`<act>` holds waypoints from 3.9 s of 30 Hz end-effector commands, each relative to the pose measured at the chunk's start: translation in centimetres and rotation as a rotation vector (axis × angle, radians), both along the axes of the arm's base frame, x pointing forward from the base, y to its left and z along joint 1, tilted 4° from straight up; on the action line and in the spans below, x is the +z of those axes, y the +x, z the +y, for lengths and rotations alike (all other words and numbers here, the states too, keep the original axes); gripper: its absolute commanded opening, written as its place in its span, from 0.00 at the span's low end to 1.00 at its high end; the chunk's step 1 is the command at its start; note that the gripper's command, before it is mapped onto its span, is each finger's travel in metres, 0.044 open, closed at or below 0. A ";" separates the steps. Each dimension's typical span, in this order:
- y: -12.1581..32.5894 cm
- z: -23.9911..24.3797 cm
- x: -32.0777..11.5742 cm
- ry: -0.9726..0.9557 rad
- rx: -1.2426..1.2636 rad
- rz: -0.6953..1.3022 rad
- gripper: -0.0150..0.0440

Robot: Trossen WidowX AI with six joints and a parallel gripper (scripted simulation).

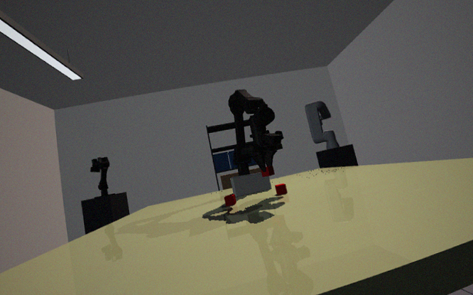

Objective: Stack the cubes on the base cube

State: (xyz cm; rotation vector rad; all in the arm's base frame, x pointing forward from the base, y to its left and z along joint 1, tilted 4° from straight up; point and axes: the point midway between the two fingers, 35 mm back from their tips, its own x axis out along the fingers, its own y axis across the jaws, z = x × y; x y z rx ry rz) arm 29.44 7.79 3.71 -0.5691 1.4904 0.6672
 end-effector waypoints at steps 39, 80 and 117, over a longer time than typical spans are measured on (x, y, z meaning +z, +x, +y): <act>-2.5 2.3 -3.8 0.008 0.011 -0.002 0.43; -2.4 2.1 -1.4 0.003 0.014 -0.002 0.60; -0.6 -16.0 2.6 0.011 0.579 -0.031 0.70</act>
